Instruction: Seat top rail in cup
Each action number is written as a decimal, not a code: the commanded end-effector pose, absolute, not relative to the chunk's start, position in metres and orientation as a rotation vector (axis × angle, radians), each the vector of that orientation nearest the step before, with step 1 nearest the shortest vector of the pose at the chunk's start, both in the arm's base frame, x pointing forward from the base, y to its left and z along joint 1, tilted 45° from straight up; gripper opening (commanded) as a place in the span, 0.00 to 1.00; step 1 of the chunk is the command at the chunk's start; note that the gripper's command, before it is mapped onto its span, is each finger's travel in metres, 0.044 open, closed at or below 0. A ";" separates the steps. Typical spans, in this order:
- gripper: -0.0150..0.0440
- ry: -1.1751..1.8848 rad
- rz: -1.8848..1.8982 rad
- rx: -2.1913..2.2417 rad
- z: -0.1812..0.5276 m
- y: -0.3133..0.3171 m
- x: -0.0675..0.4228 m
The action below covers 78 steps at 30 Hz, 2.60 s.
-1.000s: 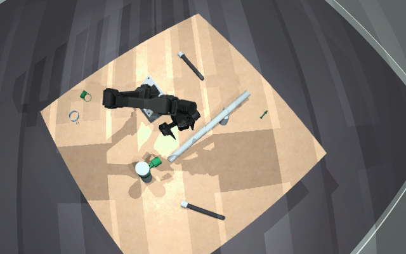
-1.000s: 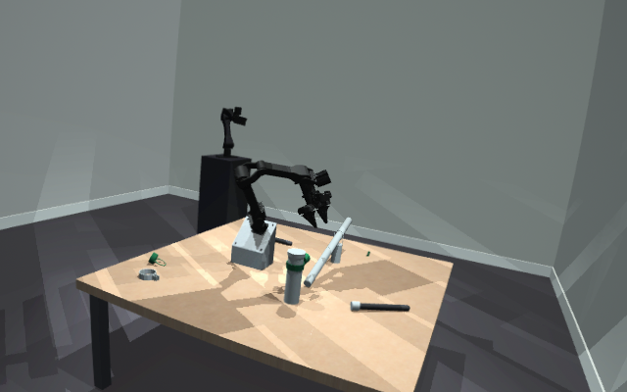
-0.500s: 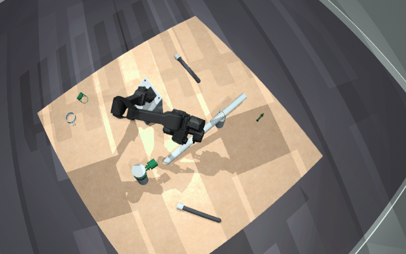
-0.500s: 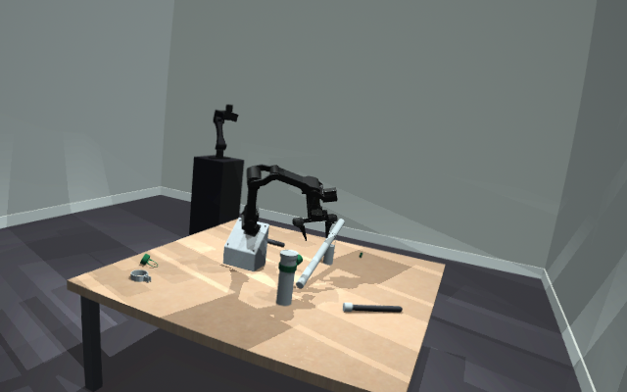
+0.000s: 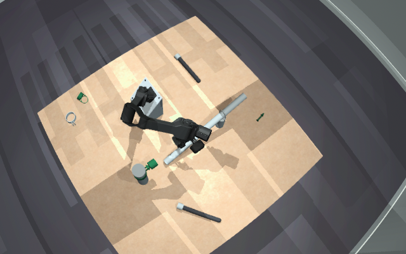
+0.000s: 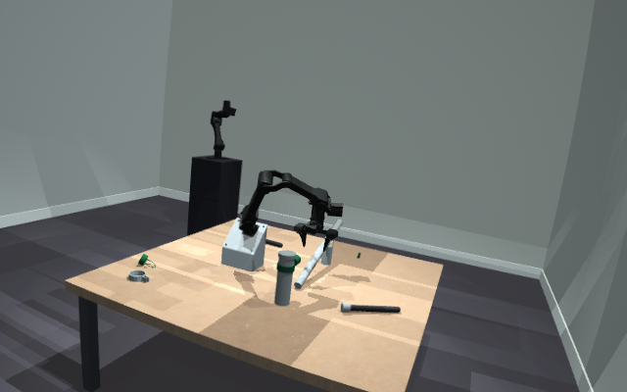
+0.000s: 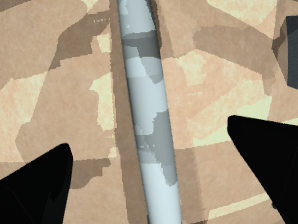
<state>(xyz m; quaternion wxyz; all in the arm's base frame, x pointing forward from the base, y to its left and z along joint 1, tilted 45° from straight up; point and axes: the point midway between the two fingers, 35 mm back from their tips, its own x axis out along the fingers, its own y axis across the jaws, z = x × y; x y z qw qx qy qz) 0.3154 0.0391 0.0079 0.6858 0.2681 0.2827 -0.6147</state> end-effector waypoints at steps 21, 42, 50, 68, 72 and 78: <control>1.00 0.632 -1.391 0.605 -0.033 0.000 0.319; 1.00 0.632 -1.391 0.604 -0.058 -0.023 0.322; 1.00 0.630 -1.392 0.603 -0.067 -0.033 0.322; 0.62 0.629 -1.392 0.602 -0.072 -0.038 0.322; 0.58 0.629 -1.392 0.602 -0.072 -0.038 0.322; 0.51 0.629 -1.392 0.602 -0.072 -0.038 0.322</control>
